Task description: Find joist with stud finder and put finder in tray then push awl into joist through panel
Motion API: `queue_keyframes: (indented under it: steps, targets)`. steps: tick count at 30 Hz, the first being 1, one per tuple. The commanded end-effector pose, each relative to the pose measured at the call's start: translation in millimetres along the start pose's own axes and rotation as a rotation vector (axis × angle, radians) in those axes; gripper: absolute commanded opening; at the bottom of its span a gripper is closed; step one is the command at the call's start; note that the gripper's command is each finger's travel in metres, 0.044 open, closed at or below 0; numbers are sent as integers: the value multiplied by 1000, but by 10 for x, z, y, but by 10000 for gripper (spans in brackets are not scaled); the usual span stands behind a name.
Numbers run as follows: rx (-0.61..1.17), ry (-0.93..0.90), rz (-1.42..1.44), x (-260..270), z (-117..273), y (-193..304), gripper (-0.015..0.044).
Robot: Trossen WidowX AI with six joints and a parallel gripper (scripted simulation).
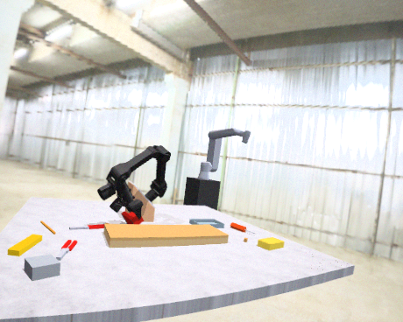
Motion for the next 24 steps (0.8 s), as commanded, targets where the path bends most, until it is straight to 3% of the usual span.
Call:
queue_keyframes:
  steps: [1, 24]
  targets:
    - [-25, 5, 9, 8, 10, -77, 379]
    - [-26, 5, 9, 9, 67, -151, 379]
Point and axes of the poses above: the point midway between the two fingers, 35 mm back from their tips, its own z axis back along the fingers, its own x axis across the jaws, y = z × x, the point moved 2 cm from there along z, back along the fingers, and after that the axes turned 1 degree about z, right-handed, at the moved point
